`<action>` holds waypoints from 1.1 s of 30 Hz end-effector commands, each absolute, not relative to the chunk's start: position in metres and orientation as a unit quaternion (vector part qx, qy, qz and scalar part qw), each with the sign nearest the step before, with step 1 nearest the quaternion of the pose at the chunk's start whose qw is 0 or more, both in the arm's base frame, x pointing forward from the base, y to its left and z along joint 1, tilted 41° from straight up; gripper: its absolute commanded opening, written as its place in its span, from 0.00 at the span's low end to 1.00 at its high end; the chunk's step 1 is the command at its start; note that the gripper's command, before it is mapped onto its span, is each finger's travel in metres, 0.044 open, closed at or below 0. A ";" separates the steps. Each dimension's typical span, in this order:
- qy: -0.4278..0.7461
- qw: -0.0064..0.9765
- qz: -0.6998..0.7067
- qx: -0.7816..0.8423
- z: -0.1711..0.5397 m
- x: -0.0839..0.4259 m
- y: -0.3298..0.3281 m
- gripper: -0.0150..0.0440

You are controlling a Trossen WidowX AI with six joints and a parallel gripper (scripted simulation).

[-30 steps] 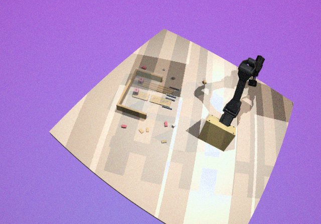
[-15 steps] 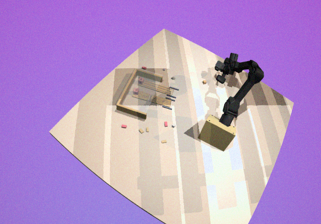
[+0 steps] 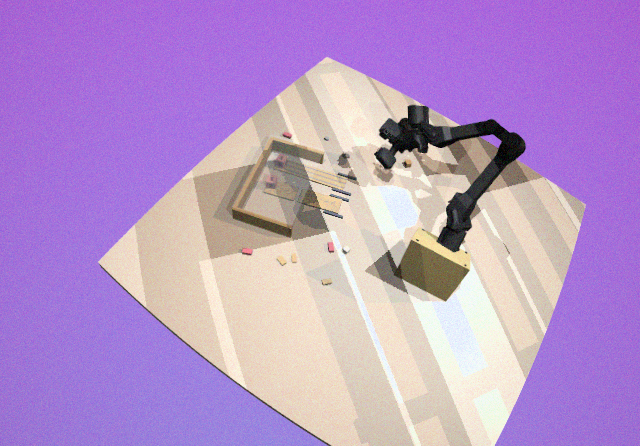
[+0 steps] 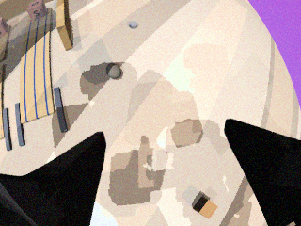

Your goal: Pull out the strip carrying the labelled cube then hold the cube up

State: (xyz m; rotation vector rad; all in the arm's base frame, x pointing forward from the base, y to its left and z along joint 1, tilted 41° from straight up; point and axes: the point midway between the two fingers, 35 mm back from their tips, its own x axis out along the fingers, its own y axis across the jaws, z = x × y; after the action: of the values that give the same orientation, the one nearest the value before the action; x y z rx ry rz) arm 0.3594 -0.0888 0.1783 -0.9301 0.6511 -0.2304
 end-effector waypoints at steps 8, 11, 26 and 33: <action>0.268 0.881 -0.030 -0.390 0.112 0.342 0.070 0.93; 0.252 0.890 -0.012 -0.380 0.098 0.324 0.105 0.93; 0.224 0.903 0.014 -0.366 0.082 0.291 0.151 0.93; 0.224 0.903 0.014 -0.366 0.082 0.291 0.151 0.93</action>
State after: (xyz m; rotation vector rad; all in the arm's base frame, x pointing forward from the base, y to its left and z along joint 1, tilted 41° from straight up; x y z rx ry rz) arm 0.2920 0.1513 0.0824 -0.7559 0.4622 0.0340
